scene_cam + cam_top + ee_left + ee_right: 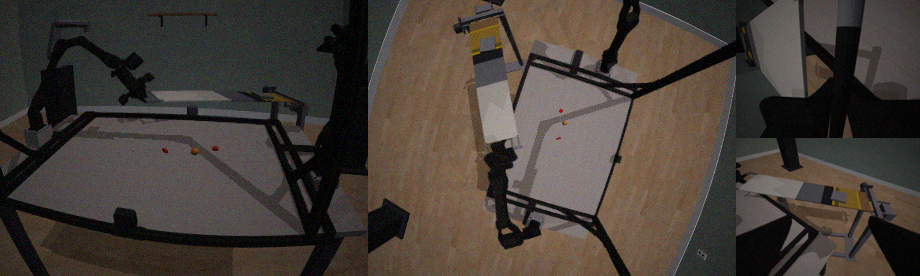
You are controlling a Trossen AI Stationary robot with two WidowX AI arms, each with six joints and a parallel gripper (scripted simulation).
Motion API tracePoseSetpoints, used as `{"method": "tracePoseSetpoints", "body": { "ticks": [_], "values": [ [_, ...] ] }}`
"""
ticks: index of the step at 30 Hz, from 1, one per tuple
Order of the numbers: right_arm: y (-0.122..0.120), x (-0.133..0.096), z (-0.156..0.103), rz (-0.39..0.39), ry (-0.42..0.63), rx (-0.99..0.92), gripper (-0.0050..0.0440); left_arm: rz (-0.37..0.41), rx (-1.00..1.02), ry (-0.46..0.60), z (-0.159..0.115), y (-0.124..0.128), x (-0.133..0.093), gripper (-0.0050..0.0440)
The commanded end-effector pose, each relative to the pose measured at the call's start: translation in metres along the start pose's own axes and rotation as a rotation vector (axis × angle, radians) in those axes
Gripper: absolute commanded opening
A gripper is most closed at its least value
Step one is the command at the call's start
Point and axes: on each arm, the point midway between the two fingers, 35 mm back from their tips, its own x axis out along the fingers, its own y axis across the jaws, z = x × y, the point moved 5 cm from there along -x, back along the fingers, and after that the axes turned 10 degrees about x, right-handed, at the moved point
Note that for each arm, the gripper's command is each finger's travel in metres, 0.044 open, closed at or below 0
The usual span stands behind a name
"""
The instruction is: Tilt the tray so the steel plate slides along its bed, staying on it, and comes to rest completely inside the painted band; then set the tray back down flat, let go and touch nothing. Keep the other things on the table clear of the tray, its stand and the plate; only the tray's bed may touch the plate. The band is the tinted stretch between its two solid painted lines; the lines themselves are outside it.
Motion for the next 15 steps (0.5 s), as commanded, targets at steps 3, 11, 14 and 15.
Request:
{"method": "tracePoseSetpoints", "body": {
  "ticks": [3, 11, 14, 15],
  "values": [
    [0.0, 0.0, 0.0, 0.002, -0.001, -0.001, 0.044, 0.021, 0.001, 0.009, -0.003, 0.014, -0.017, 0.0],
    [0.0, 0.0, 0.0, 0.002, -0.001, -0.001, 0.044, 0.034, 0.001, 0.011, -0.005, 0.027, -0.032, 0.0],
    [0.0, 0.0, 0.0, 0.002, -0.001, -0.001, 0.044, 0.041, 0.001, 0.012, -0.006, 0.033, -0.037, 0.0],
    [0.0, 0.0, 0.0, 0.002, -0.001, -0.001, 0.044, 0.041, 0.001, 0.012, -0.006, 0.033, -0.037, 0.0]
  ]
}}
